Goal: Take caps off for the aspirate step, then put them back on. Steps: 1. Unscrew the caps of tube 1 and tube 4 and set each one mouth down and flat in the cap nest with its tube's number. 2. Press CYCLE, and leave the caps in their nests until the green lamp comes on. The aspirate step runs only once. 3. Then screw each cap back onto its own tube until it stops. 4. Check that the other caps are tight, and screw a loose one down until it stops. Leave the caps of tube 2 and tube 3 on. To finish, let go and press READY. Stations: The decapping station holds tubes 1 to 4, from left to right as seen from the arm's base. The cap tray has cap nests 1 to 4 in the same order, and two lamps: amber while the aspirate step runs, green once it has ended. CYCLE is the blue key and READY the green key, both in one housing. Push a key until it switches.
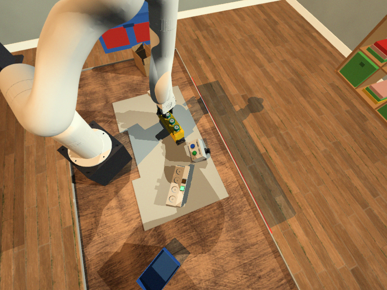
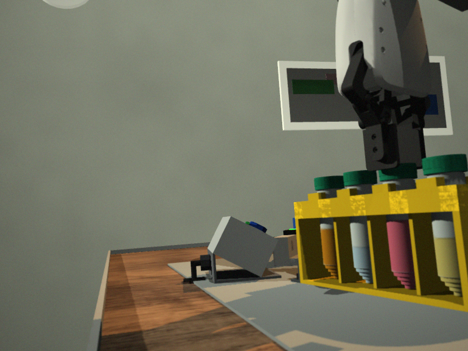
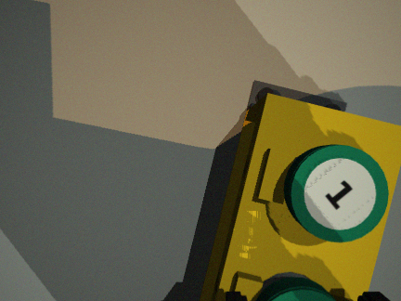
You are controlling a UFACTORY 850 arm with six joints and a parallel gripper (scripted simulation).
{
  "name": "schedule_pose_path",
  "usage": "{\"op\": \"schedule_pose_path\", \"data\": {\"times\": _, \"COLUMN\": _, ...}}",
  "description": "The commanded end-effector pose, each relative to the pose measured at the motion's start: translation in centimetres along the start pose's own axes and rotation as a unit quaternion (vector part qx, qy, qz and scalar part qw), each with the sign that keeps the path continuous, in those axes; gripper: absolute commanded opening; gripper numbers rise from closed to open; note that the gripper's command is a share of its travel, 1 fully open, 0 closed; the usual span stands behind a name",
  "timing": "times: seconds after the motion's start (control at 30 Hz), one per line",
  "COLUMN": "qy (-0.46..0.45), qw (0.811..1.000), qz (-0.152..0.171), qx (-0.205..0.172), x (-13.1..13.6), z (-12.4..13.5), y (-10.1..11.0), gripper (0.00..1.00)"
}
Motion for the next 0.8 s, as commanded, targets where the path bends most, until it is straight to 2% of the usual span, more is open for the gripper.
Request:
{"op": "schedule_pose_path", "data": {"times": 0.0, "qy": 0.0, "qw": 1.0, "qz": 0.002, "qx": 0.0, "x": 0.03, "z": 0.01, "y": -0.21, "gripper": 0.46}}
{"op": "schedule_pose_path", "data": {"times": 0.6, "qy": 0.0, "qw": 1.0, "qz": 0.002, "qx": 0.0, "x": 0.03, "z": 0.01, "y": -0.76, "gripper": 0.46}}
{"op": "schedule_pose_path", "data": {"times": 0.63, "qy": 0.0, "qw": 1.0, "qz": 0.002, "qx": 0.0, "x": 0.03, "z": 0.0, "y": -0.76, "gripper": 0.0}}
{"op": "schedule_pose_path", "data": {"times": 0.77, "qy": 0.0, "qw": 1.0, "qz": 0.002, "qx": 0.0, "x": 0.03, "z": 0.01, "y": -0.76, "gripper": 0.0}}
Point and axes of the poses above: the point where the finger pads meet when closed, its own y axis back along the fingers, its own x axis across the jaws, z = x × y, the point moved 6 cm from there along y, back along the fingers
